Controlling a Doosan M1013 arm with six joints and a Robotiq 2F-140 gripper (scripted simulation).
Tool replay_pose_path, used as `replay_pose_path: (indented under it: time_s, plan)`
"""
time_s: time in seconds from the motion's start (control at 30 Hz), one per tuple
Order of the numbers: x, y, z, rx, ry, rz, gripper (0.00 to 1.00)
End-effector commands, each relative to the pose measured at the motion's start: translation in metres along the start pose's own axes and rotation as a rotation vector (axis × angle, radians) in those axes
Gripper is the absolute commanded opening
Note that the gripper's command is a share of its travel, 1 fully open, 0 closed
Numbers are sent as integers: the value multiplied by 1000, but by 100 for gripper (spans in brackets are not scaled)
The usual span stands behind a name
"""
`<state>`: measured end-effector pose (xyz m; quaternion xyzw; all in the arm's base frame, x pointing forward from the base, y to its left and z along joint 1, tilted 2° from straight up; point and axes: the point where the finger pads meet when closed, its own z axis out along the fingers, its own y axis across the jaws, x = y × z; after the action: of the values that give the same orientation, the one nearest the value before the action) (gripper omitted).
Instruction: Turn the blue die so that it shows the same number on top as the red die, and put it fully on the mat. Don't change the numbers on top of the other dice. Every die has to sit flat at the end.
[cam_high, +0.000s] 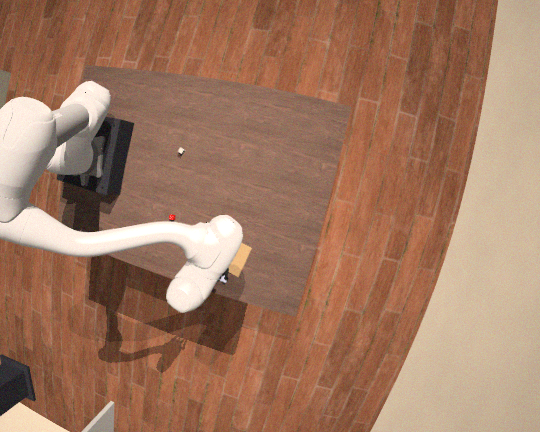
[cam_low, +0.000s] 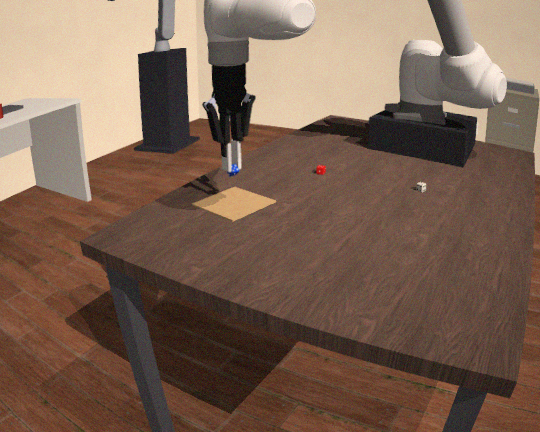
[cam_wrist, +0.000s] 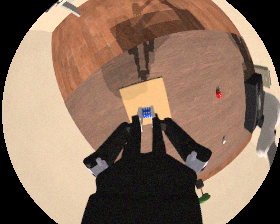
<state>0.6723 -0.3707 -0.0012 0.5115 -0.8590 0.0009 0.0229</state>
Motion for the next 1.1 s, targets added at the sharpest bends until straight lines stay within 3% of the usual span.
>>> replay_pose_path:
  time_s: [0.0, 0.17, 0.23, 0.33, 0.53, 0.73, 0.8, 0.9, 1.07]
  plan:
    - [1, 2, 1, -2, -48, -1, 18]
    - [3, 3, 2, -7, -200, -1, 18]
    - [3, 3, 2, -7, -200, -1, 18]
    - [5, 1, 0, 3, -271, -2, 18]
    - [10, 1, 2, 1, -293, -2, 18]
    - [12, 3, 4, -7, -461, -1, 18]
    - [12, 3, 4, -7, -461, -1, 18]
    - [13, 0, 3, 3, -534, -2, 18]
    - [18, 0, 5, 3, -545, -2, 18]
